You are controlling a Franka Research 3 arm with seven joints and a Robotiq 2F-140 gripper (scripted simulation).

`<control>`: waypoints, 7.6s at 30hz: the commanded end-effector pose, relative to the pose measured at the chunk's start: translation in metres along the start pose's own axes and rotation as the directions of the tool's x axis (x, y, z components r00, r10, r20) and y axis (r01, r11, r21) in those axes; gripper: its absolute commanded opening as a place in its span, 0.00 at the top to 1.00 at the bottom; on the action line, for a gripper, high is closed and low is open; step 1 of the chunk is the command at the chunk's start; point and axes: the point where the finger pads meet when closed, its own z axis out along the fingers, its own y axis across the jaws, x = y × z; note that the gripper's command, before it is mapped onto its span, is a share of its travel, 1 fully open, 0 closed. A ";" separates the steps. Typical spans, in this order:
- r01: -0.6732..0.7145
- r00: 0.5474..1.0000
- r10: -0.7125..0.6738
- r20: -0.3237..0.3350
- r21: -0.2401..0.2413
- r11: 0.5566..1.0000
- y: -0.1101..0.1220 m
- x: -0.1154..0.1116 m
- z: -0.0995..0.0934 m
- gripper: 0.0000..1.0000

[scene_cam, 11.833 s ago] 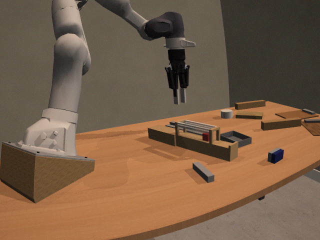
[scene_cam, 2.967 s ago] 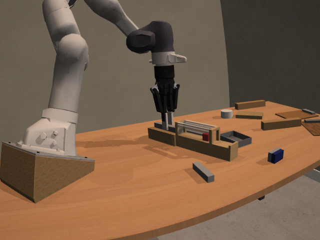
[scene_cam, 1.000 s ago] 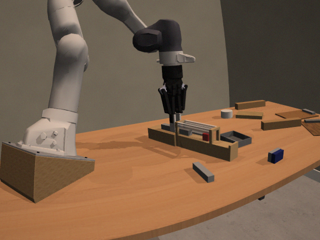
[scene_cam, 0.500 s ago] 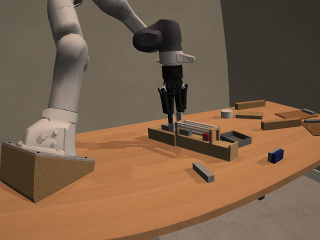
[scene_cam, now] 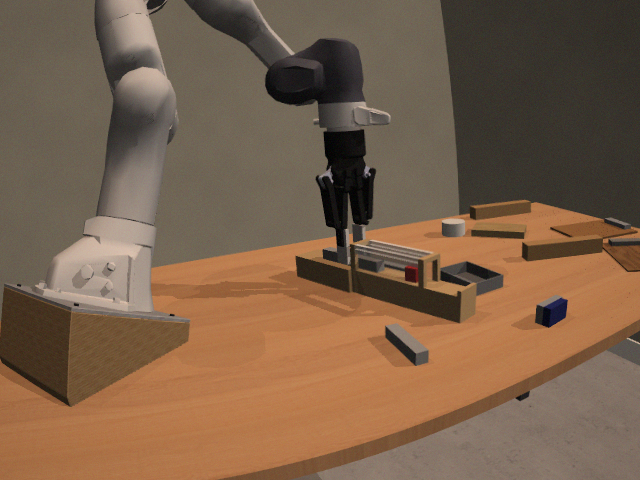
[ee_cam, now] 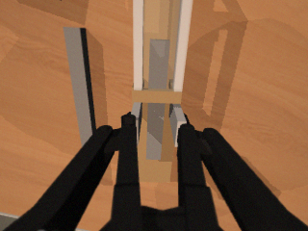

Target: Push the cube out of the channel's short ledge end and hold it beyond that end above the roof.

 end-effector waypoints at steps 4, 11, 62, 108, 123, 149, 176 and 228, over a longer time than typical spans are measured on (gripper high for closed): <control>0.006 1.000 -0.006 -0.004 0.003 1.000 -0.002 0.001 -0.001 0.77; 0.006 1.000 -0.006 -0.004 0.004 1.000 -0.001 0.001 -0.055 0.77; -0.390 0.921 0.390 0.000 0.006 0.921 0.089 0.181 -0.069 0.77; -0.400 0.916 0.400 -0.002 0.005 0.916 0.147 0.265 -0.044 0.77; -0.400 0.916 0.400 -0.002 0.005 0.916 0.146 0.266 0.021 0.77; -0.400 0.916 0.400 -0.002 0.005 0.916 0.146 0.266 0.046 0.77; -0.400 0.916 0.400 -0.002 0.005 0.916 0.146 0.266 0.046 0.77; -0.400 0.916 0.400 -0.002 0.005 0.916 0.146 0.266 -0.040 1.00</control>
